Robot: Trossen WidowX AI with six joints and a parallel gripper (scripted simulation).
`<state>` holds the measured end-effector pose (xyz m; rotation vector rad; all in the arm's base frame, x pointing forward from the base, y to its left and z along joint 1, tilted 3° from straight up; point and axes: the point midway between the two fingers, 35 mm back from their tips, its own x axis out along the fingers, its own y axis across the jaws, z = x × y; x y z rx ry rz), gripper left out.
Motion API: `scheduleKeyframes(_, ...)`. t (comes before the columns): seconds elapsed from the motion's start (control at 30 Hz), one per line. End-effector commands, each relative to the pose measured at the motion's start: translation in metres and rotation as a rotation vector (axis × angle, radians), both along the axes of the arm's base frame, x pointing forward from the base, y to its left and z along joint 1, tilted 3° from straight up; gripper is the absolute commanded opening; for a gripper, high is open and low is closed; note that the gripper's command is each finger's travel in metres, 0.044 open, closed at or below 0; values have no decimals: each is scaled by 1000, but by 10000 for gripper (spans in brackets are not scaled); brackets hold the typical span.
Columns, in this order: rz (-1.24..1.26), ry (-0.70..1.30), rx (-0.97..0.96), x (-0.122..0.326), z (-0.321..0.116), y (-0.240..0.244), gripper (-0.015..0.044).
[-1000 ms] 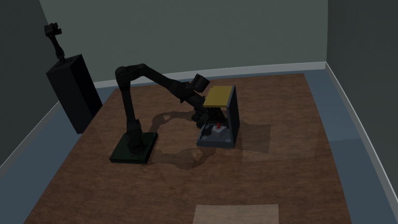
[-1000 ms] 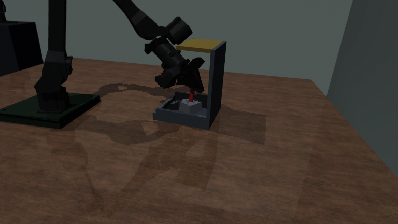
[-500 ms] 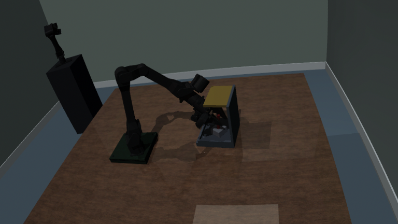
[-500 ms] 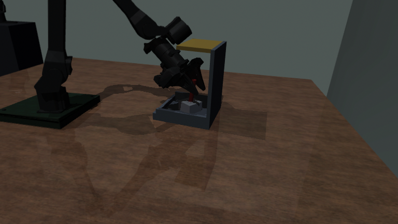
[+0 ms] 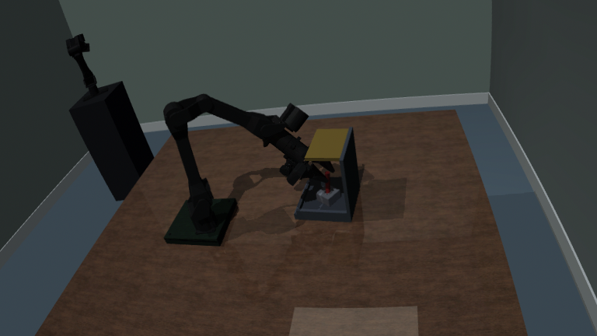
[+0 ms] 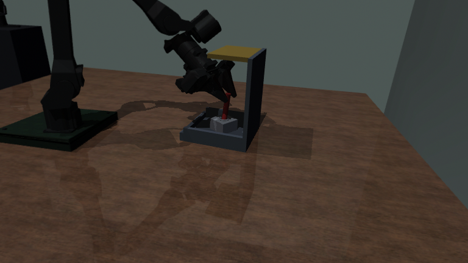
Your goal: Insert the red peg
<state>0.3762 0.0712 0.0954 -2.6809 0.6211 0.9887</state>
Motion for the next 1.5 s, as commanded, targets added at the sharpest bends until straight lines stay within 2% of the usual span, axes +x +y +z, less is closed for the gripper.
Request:
scheduleKeyframes(0.0, -4, -5, 3, -2, 9, 1, 220)
scheduleKeyframes(0.43, -1, 4, 4, -12, 22, 3, 220)
scheduleKeyframes(0.63, 4, 8, 2, -12, 20, 3, 62)
scheduleKeyframes(0.93, 4, 8, 2, -12, 20, 3, 2)
scheduleKeyframes(1.47, 1, 6, 3, -12, 7, 4, 0)
